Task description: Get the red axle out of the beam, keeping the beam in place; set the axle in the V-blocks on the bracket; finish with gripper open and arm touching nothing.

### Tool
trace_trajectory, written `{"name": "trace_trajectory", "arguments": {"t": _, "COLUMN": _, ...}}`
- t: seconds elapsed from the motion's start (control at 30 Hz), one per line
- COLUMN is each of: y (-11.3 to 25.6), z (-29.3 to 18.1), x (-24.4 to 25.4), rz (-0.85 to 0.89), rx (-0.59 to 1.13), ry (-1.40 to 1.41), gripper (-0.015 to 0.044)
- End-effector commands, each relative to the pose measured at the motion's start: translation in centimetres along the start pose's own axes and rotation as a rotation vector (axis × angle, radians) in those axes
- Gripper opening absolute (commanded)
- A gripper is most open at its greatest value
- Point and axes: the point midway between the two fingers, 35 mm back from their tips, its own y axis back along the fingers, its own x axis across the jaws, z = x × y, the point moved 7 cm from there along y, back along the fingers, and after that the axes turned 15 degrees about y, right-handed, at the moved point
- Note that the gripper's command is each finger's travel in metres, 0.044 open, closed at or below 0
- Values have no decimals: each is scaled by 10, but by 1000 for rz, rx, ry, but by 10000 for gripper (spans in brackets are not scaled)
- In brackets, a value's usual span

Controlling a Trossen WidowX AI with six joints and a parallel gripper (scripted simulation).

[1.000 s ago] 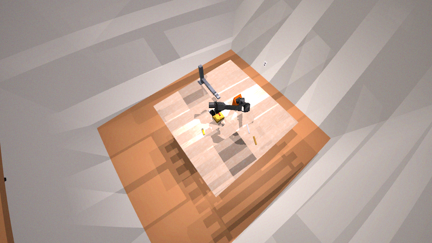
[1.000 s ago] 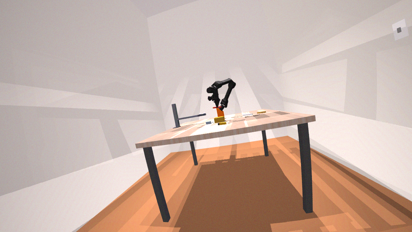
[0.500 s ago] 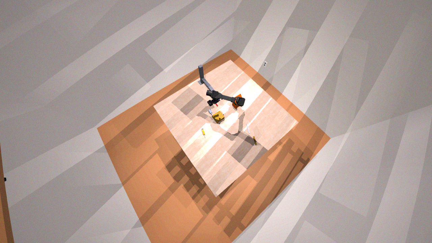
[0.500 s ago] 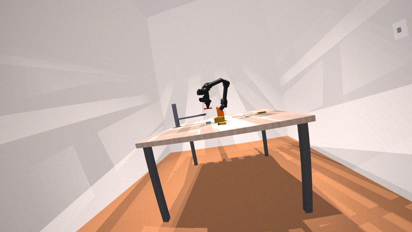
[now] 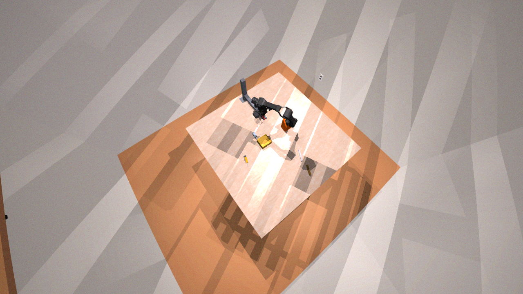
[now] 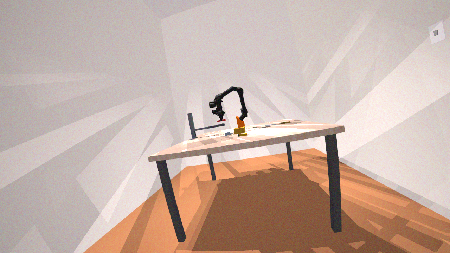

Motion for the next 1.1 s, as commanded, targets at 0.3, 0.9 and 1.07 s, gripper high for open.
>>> {"name": "trace_trajectory", "arguments": {"t": 0.3, "y": -8, "z": 13, "x": -28, "rz": 5, "rx": 18, "ry": 17, "gripper": 0}}
{"name": "trace_trajectory", "arguments": {"t": 0.9, "y": -23, "z": 12, "x": -28, "rz": 2, "rx": 20, "ry": 20, "gripper": 79}}
{"name": "trace_trajectory", "arguments": {"t": 1.07, "y": -23, "z": 12, "x": -28, "rz": 2, "rx": 20, "ry": 20, "gripper": 210}}
